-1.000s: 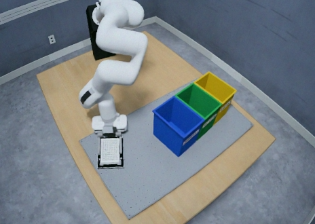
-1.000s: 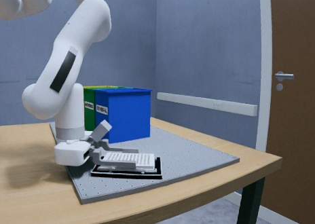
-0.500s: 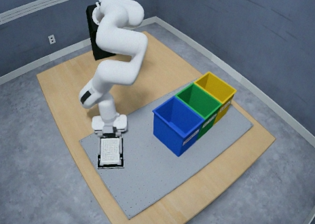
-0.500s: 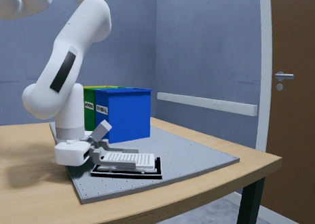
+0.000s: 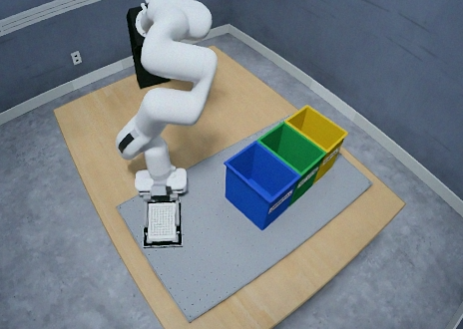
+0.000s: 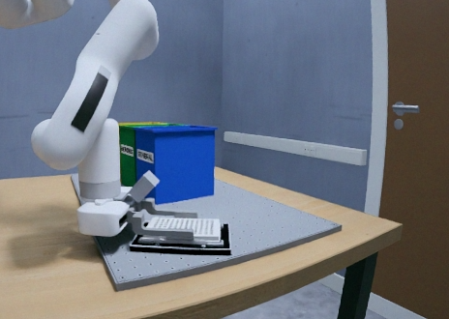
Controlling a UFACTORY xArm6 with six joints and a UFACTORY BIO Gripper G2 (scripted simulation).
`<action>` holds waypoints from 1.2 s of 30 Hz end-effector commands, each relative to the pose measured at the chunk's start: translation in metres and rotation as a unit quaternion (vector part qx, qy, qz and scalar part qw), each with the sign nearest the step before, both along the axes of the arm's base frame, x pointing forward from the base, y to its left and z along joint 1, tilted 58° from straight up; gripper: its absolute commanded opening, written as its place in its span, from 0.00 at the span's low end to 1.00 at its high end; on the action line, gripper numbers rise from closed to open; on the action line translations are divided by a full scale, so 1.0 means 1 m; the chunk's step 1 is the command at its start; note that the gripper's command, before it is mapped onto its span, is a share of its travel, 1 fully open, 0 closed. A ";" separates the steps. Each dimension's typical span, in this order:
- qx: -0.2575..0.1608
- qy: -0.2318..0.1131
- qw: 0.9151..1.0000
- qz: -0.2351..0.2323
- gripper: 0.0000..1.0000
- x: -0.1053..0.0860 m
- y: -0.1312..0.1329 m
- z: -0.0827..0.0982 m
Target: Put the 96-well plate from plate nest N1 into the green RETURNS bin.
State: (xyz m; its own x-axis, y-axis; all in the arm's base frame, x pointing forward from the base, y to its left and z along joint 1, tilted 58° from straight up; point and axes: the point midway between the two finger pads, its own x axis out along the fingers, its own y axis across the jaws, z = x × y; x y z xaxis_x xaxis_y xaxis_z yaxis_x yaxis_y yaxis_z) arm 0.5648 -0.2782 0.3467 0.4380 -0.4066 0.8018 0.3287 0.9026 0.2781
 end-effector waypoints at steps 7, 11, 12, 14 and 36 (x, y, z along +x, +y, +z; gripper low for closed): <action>0.000 -0.001 1.000 0.000 0.00 -0.003 0.000 0.003; 0.000 -0.001 1.000 0.000 0.00 -0.005 0.001 0.004; 0.000 -0.001 1.000 0.000 0.00 -0.006 0.001 0.004; 0.000 -0.001 1.000 0.000 0.00 -0.007 0.001 0.005; 0.000 -0.001 1.000 0.000 0.00 -0.017 0.003 0.011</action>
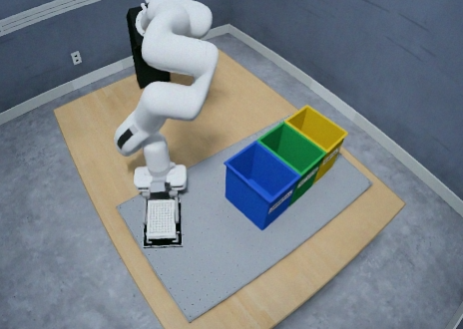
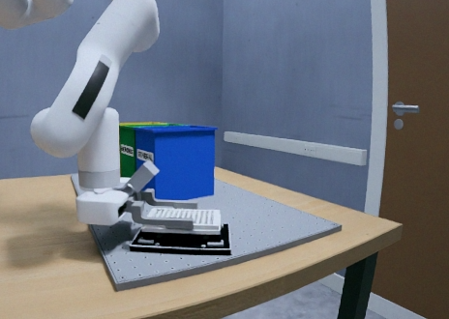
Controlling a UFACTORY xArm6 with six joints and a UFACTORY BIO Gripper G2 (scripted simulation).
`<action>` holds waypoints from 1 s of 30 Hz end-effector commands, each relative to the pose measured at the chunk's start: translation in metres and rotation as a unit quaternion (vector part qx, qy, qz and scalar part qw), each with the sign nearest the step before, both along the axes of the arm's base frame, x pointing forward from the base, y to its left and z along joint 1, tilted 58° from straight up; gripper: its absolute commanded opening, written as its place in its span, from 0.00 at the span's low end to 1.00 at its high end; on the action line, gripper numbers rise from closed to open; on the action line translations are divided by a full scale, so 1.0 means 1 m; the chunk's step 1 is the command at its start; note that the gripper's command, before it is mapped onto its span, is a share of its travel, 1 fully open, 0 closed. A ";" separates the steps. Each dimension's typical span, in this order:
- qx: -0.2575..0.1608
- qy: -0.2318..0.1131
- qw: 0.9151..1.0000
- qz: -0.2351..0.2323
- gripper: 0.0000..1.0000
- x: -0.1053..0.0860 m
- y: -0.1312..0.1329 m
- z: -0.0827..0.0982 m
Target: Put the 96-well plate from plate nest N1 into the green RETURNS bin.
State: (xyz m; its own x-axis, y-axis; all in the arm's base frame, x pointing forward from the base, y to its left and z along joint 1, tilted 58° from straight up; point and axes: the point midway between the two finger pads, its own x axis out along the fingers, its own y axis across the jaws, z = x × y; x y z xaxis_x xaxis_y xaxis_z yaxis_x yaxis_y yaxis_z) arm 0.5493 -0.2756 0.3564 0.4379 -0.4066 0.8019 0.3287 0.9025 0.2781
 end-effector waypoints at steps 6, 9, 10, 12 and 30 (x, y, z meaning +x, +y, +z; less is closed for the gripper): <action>0.000 -0.001 1.000 0.000 0.00 -0.002 0.000 0.002; 0.000 -0.001 1.000 0.000 0.00 -0.003 0.000 0.002; 0.000 -0.001 1.000 0.000 0.00 -0.004 0.001 0.003; 0.000 -0.001 1.000 0.000 0.00 -0.007 0.001 0.005; 0.000 -0.001 1.000 0.000 0.00 -0.029 0.005 0.019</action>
State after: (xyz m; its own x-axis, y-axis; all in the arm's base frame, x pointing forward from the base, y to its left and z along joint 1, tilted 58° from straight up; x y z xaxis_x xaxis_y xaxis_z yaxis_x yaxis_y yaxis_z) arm 0.5260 -0.2716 0.3712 0.4376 -0.4065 0.8020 0.3290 0.9025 0.2780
